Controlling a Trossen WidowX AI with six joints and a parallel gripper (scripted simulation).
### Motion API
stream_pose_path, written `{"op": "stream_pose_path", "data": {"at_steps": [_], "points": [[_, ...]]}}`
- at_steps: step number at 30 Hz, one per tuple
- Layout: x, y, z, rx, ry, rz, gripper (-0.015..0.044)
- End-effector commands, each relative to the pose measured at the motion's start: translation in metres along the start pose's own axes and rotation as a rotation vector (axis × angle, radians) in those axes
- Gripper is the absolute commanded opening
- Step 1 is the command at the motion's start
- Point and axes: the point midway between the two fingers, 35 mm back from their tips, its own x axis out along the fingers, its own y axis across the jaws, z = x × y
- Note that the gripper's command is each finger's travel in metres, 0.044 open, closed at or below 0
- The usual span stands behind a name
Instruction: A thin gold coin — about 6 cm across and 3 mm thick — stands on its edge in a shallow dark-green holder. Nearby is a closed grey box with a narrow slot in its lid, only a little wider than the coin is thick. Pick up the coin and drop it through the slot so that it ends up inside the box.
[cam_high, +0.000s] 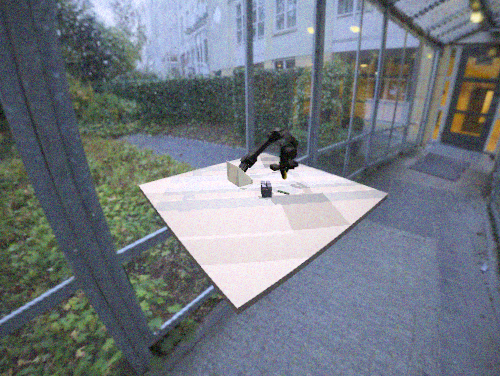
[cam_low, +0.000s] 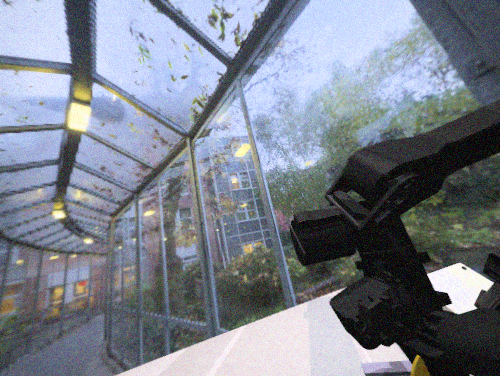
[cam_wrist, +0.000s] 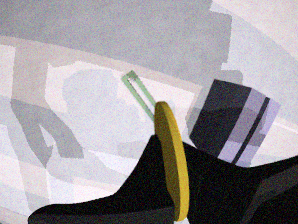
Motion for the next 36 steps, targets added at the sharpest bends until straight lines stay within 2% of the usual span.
{"op": "stream_pose_path", "data": {"at_steps": [1, 10, 36], "points": [[-0.001, 0.000, -0.002, 0.110, 0.000, -0.005, 0.0000], [-0.001, -0.001, -0.004, 0.394, 0.000, -0.005, 0.0000], [-0.002, -0.057, -0.013, 0.401, -0.005, -0.015, 0.0000]]}}
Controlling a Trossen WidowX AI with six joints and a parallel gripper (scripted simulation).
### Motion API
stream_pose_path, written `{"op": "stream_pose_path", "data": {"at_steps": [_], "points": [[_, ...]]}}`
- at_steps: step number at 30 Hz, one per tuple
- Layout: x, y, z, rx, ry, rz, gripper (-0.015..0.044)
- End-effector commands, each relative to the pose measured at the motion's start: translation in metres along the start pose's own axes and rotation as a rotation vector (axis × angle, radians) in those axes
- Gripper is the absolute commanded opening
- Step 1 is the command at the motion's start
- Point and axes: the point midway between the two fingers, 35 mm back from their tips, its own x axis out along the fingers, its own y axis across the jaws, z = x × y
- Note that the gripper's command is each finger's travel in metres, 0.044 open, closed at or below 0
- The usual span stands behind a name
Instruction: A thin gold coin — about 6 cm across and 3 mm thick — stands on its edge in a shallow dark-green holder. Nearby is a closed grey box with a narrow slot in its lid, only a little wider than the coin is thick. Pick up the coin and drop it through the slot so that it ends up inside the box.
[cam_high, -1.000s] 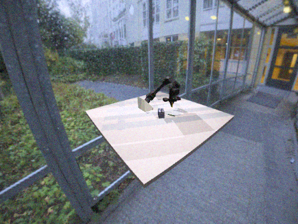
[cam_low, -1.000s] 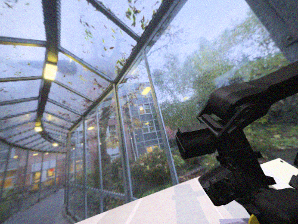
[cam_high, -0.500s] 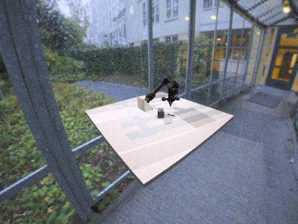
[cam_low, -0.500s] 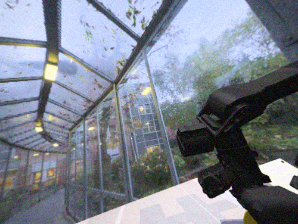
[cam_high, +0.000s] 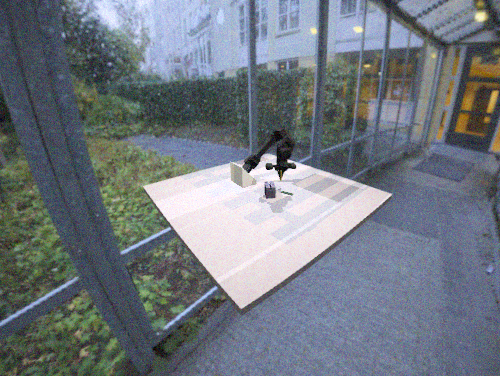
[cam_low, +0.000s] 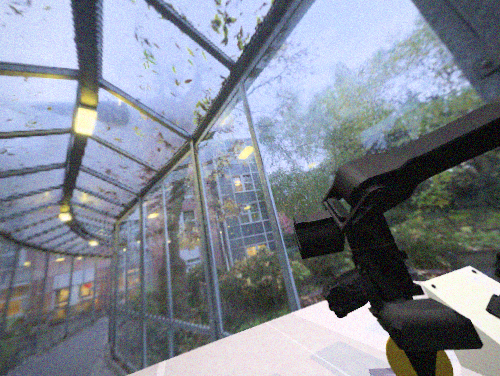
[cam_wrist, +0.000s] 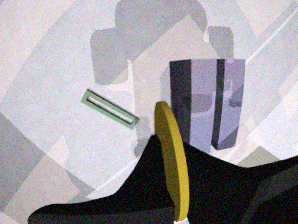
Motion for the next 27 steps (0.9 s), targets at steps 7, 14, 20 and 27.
{"op": "stream_pose_path", "data": {"at_steps": [7, 14, 20, 27], "points": [[0.003, -0.027, 0.003, 0.006, 0.009, -0.007, 0.0000], [0.003, -0.045, 0.004, 0.007, 0.011, -0.006, 0.0000], [0.004, -0.060, 0.004, 0.006, 0.013, -0.004, 0.0000], [0.003, -0.065, 0.004, 0.005, 0.009, -0.001, 0.0000]]}}
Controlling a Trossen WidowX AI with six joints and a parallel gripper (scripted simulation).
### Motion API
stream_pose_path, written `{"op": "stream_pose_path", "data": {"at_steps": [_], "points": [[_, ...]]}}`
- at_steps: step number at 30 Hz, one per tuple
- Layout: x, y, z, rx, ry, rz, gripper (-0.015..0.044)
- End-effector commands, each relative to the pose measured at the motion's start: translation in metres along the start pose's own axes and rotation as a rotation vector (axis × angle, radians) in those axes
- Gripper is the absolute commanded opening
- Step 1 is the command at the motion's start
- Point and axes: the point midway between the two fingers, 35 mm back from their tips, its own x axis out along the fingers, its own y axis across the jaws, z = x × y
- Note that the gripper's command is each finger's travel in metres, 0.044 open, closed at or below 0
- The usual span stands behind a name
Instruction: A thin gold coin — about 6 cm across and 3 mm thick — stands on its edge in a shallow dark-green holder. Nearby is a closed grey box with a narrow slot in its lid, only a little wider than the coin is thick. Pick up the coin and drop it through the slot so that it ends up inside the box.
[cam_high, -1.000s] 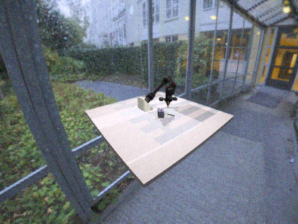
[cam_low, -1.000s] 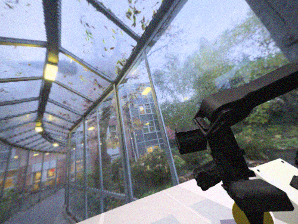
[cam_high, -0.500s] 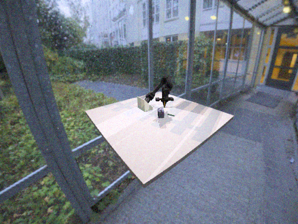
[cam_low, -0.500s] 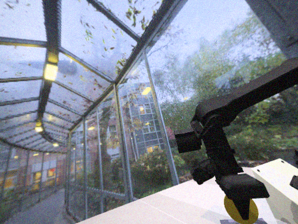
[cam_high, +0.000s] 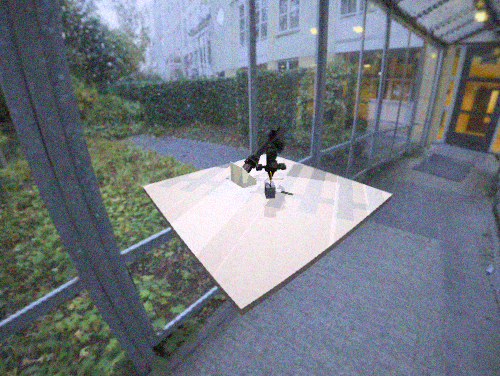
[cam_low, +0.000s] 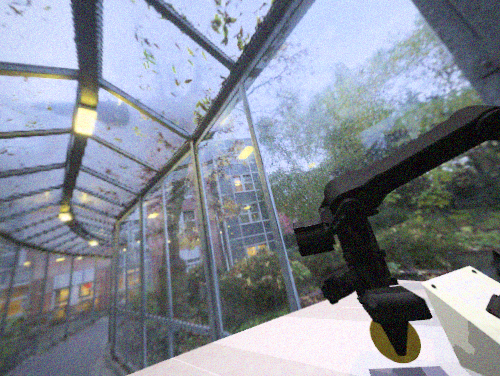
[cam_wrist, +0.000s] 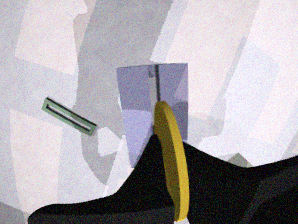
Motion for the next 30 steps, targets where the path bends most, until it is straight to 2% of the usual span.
{"op": "stream_pose_path", "data": {"at_steps": [1, 30], "points": [[0.0005, 0.0002, 0.0000, -0.002, 0.001, -0.002, 0.0000], [0.0032, -0.0033, -0.0002, 0.001, -0.003, 0.001, 0.0000]]}}
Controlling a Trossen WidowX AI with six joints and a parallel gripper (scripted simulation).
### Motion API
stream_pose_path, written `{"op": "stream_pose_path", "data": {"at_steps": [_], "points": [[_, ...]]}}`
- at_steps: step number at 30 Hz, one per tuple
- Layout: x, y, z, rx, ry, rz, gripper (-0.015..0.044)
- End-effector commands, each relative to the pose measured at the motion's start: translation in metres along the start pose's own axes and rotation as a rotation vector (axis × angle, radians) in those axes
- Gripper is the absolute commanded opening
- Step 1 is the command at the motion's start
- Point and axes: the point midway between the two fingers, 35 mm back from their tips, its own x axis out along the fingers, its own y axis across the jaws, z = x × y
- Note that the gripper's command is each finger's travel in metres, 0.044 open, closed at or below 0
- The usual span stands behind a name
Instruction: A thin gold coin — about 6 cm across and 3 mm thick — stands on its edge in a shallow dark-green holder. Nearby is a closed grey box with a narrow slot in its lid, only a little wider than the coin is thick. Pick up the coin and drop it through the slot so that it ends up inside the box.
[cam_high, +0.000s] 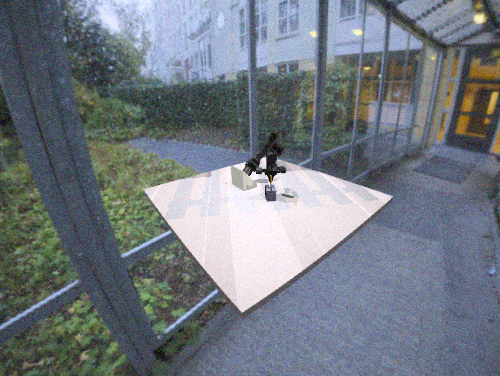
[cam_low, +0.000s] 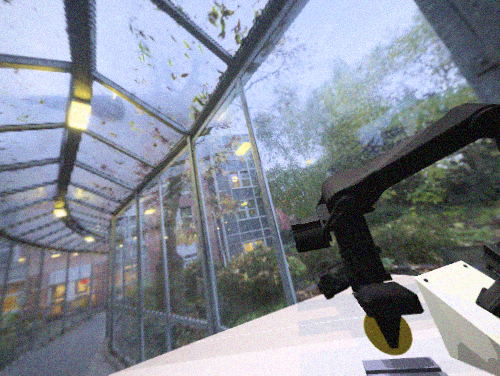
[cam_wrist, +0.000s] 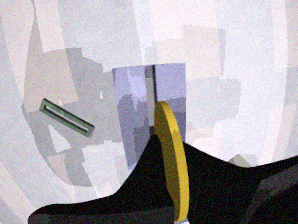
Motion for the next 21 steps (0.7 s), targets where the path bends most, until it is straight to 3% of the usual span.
{"op": "stream_pose_path", "data": {"at_steps": [1, 21], "points": [[0.001, 0.000, 0.000, -0.001, -0.001, 0.000, 0.0000], [0.013, 0.000, -0.002, 0.002, 0.000, 0.000, 0.0000]]}}
